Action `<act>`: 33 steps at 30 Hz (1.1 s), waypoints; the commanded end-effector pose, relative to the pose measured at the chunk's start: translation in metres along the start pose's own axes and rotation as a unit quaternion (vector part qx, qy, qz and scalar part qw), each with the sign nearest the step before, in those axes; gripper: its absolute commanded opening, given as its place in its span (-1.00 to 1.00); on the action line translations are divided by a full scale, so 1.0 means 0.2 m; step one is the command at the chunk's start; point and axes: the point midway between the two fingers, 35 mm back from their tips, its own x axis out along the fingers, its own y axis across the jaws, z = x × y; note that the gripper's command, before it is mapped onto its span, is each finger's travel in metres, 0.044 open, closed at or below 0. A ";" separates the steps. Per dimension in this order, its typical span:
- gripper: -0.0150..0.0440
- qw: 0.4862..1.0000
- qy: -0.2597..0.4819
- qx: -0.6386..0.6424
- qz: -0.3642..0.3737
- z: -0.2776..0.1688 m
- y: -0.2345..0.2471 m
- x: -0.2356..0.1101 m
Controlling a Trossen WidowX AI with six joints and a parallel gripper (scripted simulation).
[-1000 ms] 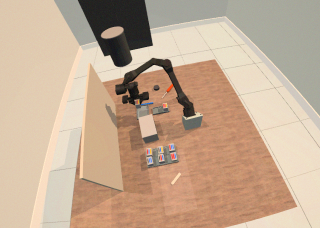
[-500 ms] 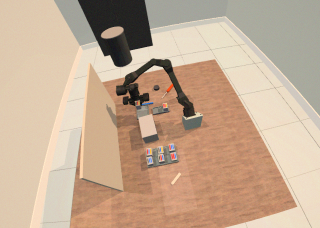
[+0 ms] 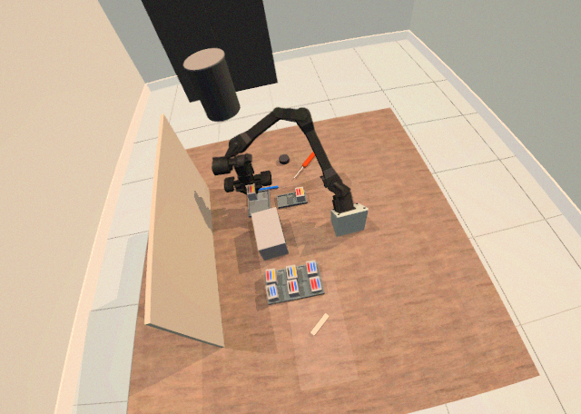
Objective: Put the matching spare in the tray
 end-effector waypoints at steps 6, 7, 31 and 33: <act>-0.49 1.000 0.002 -0.004 -0.003 -0.01 -0.01 0.05; -0.49 1.000 0.002 -0.004 -0.003 -0.01 -0.01 0.05; -0.49 1.000 -0.001 -0.004 -0.003 0.00 -0.03 0.15; -0.49 1.000 -0.001 -0.004 -0.003 0.00 -0.03 0.16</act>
